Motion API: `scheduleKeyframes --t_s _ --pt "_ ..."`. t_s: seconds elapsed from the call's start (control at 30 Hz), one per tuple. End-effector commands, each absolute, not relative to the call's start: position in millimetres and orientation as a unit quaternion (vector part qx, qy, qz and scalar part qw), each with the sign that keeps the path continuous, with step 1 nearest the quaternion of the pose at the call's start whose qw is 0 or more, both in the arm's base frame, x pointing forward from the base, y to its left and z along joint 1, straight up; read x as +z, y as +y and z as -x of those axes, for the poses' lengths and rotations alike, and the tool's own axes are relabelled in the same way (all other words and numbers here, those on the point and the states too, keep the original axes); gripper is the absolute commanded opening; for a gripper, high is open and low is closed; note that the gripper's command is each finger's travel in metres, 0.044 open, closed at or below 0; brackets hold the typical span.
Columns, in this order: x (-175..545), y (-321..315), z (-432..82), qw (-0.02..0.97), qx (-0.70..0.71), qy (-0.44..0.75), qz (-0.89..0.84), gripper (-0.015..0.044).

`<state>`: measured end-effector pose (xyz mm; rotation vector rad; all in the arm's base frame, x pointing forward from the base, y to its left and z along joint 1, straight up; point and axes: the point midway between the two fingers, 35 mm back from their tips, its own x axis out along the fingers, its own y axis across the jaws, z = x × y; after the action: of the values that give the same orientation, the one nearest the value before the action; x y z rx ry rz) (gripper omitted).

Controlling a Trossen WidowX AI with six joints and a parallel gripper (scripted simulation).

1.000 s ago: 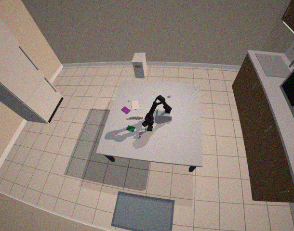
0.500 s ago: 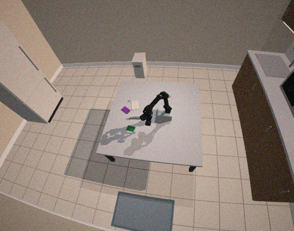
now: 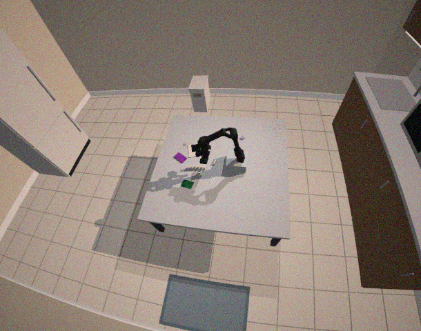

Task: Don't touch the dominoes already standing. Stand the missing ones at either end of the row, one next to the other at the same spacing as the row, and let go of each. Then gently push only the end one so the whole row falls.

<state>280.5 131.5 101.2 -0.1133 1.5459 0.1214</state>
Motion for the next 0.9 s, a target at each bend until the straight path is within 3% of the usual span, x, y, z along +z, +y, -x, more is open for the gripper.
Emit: scheduleKeyframes --t_s 0.0,0.67,0.87 --pt "100.6 130.8 -282.7 0.712 0.064 0.696 0.060 0.0107" --pt "-26.0 131.8 -285.5 0.712 0.064 0.697 0.060 0.0107" --pt "-30.0 131.4 -284.6 0.712 0.064 0.697 0.060 0.0107"
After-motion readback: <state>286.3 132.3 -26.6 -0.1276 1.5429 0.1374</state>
